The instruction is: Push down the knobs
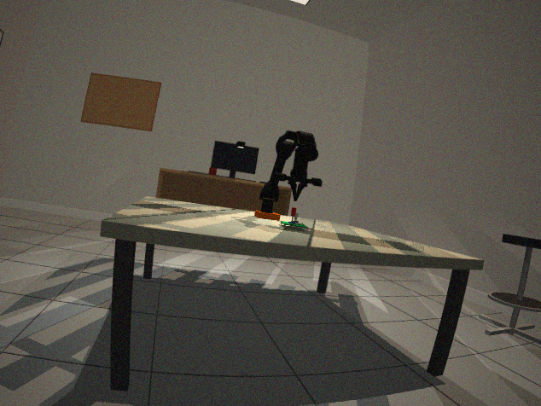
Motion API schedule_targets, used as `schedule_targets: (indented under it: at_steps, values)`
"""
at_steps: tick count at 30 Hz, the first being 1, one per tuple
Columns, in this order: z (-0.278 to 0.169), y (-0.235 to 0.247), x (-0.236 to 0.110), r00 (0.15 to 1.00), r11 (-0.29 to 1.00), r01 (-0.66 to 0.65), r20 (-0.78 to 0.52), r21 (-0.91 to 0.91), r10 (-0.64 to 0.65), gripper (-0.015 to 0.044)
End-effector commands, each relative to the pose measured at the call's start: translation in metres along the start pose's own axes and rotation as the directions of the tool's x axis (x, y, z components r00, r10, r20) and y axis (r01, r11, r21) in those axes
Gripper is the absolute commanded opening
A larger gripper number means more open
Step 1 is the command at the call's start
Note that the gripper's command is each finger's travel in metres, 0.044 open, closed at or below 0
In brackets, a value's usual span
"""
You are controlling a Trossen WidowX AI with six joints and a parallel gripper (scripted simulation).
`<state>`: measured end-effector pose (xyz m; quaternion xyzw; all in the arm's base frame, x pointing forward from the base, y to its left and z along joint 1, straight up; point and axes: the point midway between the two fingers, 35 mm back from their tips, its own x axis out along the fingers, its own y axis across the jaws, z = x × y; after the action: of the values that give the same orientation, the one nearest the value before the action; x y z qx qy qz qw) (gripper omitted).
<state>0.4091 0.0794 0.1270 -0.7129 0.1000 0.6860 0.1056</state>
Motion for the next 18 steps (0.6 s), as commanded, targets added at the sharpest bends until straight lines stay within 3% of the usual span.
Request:
schedule_targets:
  at_steps: [1,18]
  values:
    - [0.001,0.0,0.007,1.0,1.0,0.0,0.006,-0.006,0.0,0.0]
    - [0.001,0.0,0.021,1.0,1.0,0.0,0.006,-0.006,0.0,0.0]
